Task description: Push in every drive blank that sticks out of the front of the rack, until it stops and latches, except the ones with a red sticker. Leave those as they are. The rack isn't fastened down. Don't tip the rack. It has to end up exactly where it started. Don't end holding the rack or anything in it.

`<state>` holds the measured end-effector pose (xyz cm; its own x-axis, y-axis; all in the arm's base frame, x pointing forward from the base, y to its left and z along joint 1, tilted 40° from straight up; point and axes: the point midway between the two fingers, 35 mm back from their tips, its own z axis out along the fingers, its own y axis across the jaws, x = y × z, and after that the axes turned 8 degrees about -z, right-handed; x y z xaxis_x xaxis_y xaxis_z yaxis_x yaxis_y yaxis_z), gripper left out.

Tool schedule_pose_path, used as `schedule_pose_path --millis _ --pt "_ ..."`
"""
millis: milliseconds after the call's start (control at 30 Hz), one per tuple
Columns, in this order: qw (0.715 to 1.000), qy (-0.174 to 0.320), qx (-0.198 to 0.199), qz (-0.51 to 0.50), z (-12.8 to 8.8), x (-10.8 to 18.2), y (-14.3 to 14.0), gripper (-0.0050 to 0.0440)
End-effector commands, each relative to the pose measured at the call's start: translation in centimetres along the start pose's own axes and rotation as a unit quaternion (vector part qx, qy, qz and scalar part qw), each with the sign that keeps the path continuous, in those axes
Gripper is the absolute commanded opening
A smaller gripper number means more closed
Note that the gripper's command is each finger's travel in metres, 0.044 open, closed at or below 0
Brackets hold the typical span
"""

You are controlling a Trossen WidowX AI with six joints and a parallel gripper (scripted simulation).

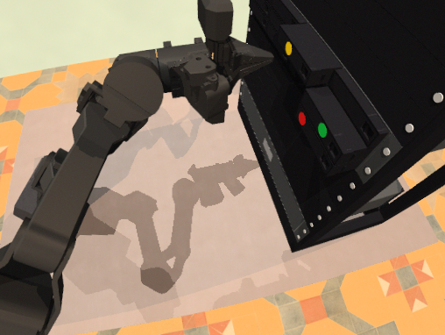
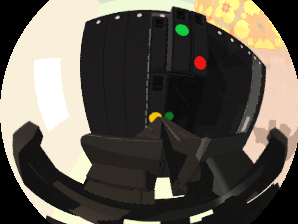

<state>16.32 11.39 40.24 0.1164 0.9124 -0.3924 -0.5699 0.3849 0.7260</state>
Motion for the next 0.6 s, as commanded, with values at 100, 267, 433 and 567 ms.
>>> schedule_pose_path --millis 100,267,433,567 --pt "1.000 0.000 -0.006 0.006 1.74 -0.31 0.45 0.0000" --pt "1.000 0.000 -0.006 0.006 2.11 -0.31 0.45 0.0000" --pt "1.000 0.000 -0.006 0.006 2.11 -0.31 0.45 0.0000" --pt "1.000 0.000 -0.006 0.006 2.11 -0.31 0.45 0.0000"
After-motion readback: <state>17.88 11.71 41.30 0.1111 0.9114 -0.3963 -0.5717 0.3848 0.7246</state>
